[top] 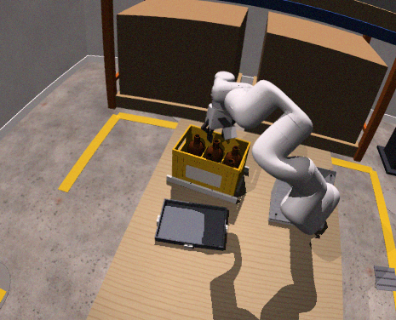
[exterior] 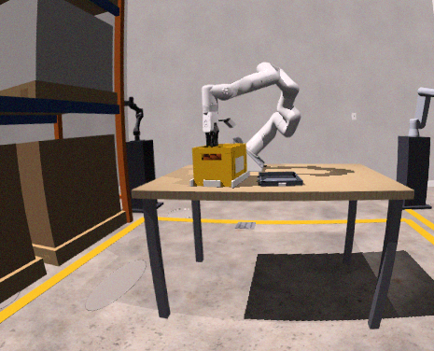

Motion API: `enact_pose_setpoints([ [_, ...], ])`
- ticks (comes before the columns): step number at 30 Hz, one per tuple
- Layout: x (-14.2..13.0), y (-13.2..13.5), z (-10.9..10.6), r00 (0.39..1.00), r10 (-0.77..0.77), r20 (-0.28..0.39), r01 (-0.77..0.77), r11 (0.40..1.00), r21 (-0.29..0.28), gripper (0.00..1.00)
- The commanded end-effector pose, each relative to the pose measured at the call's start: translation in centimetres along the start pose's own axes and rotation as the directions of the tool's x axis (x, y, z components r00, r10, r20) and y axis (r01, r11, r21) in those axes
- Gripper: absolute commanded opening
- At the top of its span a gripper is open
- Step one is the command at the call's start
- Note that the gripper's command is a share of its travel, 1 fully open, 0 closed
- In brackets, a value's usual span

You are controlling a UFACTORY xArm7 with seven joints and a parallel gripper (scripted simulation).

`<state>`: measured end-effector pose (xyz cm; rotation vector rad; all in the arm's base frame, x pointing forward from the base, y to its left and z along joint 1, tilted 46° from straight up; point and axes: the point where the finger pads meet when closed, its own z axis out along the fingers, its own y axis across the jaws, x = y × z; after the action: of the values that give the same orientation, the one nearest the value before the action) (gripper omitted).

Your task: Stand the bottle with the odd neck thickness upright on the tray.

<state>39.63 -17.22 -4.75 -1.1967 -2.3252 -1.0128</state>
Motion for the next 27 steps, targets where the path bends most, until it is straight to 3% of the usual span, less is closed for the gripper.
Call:
enact_pose_setpoints([
  [1,-0.1,0.0,0.1,1.0,0.0,0.006,0.0,1.0,-0.001,0.65],
  [27,-0.1,0.0,2.7,1.0,0.0,0.006,0.0,1.0,-0.001,0.65],
])
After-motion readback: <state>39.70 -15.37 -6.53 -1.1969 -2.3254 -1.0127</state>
